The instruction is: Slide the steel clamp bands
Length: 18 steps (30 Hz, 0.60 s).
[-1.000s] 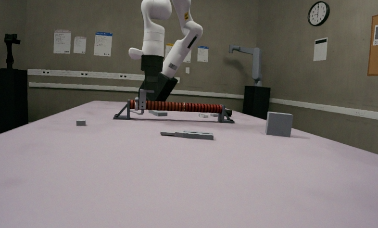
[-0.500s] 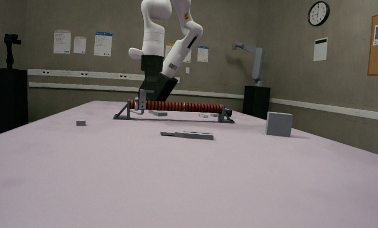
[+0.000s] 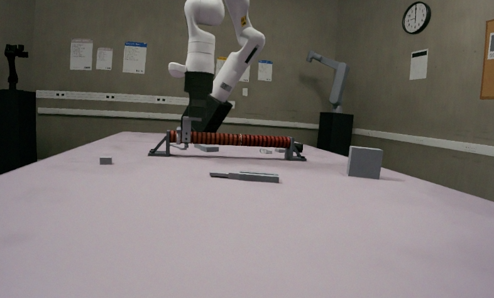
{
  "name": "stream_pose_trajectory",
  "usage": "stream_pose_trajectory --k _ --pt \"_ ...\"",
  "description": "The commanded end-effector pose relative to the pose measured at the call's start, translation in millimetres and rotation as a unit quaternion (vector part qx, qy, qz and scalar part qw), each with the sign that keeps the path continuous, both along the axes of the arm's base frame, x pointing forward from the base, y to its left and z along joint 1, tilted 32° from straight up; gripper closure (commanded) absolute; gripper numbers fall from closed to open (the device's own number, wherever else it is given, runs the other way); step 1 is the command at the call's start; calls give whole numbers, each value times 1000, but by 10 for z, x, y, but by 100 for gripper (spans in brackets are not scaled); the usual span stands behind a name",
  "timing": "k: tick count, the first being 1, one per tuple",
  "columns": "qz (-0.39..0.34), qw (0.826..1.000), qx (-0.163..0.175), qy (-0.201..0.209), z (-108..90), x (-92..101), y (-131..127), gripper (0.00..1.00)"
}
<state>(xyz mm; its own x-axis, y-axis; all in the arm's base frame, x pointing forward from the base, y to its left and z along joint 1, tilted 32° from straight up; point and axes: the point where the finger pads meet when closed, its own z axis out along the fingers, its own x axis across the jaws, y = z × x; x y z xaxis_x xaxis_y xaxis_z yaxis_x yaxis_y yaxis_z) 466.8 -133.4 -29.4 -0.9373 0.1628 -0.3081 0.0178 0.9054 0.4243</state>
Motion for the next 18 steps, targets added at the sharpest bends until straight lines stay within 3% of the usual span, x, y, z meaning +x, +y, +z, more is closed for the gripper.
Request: stream_pose_trajectory --k 1,18 --pt "-1 1000 -1 0 6 2 -10 25" --pt "-1 1000 -1 0 15 3 10 25"
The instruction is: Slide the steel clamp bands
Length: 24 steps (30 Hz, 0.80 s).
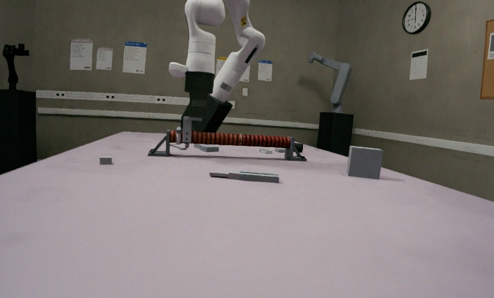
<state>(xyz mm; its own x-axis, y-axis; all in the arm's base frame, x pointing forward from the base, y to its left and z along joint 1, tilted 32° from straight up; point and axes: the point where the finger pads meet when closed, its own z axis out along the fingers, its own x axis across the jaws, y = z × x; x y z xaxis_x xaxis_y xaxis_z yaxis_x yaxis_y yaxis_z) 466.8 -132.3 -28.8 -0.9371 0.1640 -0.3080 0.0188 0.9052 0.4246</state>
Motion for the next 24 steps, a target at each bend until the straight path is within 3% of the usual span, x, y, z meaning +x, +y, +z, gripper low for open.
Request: stream_pose_trajectory --k 1,24 --pt "0 1000 -1 -1 10 3 2 25" --pt "0 1000 -1 -1 95 7 184 25"
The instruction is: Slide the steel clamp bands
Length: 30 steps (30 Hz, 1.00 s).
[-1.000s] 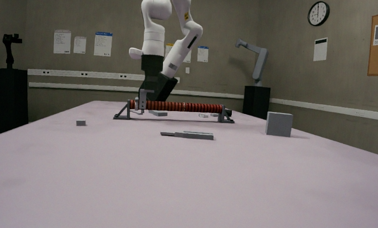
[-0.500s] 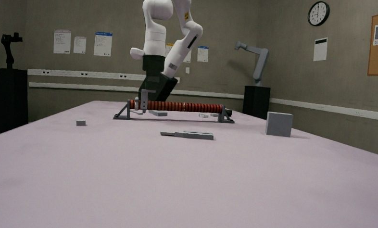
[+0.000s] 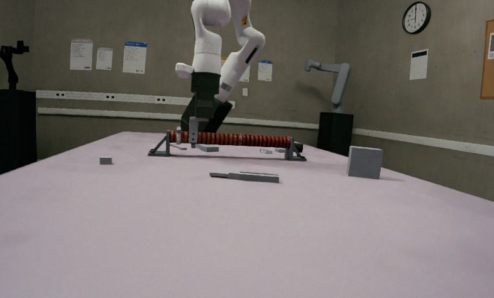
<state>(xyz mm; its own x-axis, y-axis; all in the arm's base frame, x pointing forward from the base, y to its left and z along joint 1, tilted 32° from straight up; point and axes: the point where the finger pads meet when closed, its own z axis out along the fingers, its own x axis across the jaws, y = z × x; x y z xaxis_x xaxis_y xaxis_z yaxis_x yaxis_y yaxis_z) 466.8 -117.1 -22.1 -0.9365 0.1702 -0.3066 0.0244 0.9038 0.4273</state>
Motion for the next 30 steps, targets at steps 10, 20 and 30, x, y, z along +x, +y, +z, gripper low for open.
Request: stream_pose_trajectory --k 10,20,30 --pt "3 1000 -2 -1 87 9 160 25" --pt "3 1000 -2 -1 180 13 358 25" --pt "3 1000 -2 -1 262 16 535 25"
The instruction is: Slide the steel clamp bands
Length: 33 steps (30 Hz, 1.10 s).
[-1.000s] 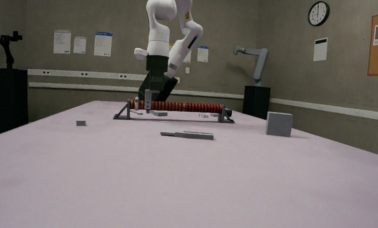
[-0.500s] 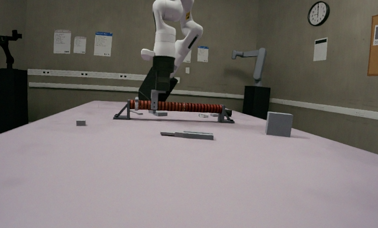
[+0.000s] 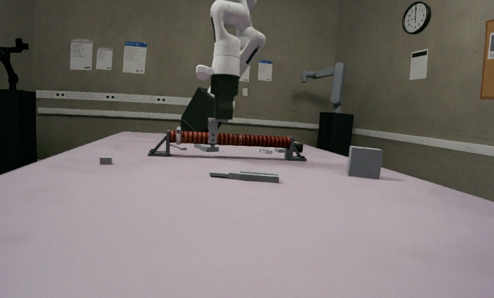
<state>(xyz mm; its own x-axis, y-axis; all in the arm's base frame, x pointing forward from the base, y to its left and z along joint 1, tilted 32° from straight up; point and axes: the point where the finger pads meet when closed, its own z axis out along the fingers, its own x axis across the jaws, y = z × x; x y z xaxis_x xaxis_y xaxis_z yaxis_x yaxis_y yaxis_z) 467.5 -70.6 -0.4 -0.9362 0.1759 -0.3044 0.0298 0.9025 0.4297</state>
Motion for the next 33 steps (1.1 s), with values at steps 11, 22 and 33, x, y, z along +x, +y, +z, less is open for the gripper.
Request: stream_pose_trajectory --k 11,22,33 --pt "5 1000 -4 -2 152 15 296 25" --pt "5 1000 -4 -2 256 19 518 25" --pt "5 1000 -4 -2 342 23 702 25"
